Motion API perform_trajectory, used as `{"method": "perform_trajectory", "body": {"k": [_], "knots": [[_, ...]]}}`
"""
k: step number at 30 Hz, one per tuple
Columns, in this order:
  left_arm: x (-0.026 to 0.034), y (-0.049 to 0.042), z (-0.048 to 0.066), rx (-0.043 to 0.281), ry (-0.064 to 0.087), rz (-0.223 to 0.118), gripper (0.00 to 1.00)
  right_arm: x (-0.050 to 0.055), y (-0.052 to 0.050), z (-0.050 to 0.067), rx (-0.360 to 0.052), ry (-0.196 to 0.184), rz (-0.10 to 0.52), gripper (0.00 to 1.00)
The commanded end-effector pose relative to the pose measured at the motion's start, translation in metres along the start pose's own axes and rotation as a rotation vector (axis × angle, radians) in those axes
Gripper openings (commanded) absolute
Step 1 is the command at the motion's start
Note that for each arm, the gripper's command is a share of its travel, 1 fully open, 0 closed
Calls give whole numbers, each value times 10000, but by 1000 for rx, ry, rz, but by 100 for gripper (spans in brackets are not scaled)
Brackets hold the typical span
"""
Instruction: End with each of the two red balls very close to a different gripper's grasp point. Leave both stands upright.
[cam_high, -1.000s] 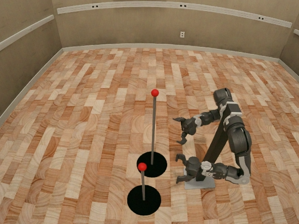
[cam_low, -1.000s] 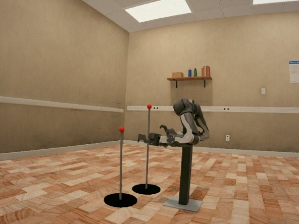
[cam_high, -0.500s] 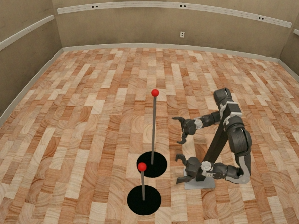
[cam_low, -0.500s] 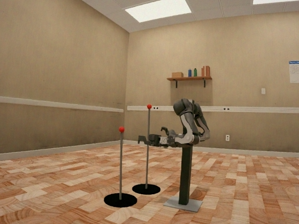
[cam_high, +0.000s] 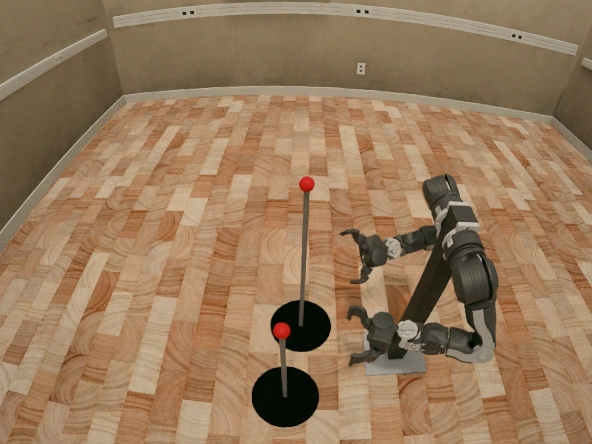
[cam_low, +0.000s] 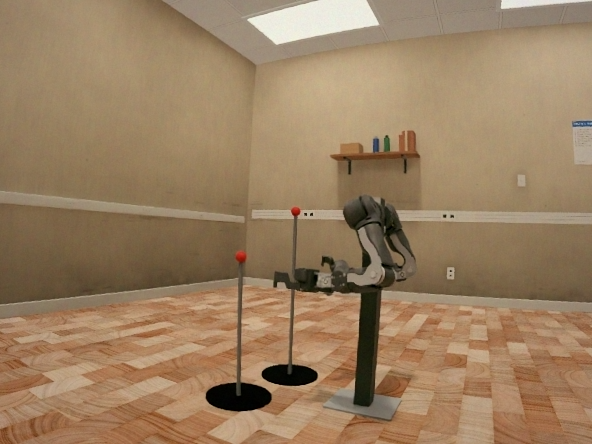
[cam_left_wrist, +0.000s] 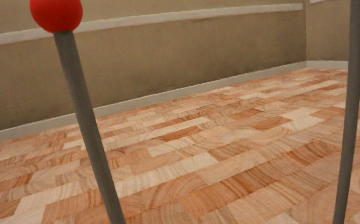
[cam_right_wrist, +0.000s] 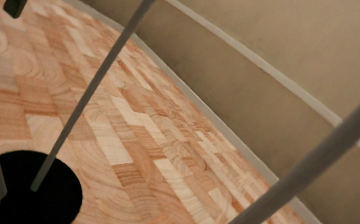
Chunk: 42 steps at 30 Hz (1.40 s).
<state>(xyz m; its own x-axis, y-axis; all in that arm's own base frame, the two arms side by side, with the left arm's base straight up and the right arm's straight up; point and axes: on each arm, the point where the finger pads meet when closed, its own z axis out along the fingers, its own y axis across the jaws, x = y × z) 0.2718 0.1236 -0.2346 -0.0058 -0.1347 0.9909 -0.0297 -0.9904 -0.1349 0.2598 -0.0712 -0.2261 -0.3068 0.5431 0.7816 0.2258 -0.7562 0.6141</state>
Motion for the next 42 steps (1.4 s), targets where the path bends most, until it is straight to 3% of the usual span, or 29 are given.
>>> {"method": "perform_trajectory", "body": {"k": [1,10,12,27,29,35,37,42], "knots": [[1,14,0,-4,5,-11,100,-11,33,1,-20,-5,32,100],[-36,22,-4,3,4,-43,100,-140,83,-31,-92,-65,185,100],[-36,22,-4,3,4,-43,100,-140,83,-31,-92,-65,185,100],[-98,34,-11,16,1,-97,100,-337,185,-79,-222,-156,440,100],[-98,34,-11,16,1,-97,100,-337,185,-79,-222,-156,440,100],[-124,38,-14,21,0,-118,100,-408,233,-94,-274,-190,541,100],[-85,20,3,25,12,-115,100,-353,263,-81,-276,-173,527,100],[-43,-14,32,35,24,-107,100,-235,328,-54,-276,-138,496,100]]}}
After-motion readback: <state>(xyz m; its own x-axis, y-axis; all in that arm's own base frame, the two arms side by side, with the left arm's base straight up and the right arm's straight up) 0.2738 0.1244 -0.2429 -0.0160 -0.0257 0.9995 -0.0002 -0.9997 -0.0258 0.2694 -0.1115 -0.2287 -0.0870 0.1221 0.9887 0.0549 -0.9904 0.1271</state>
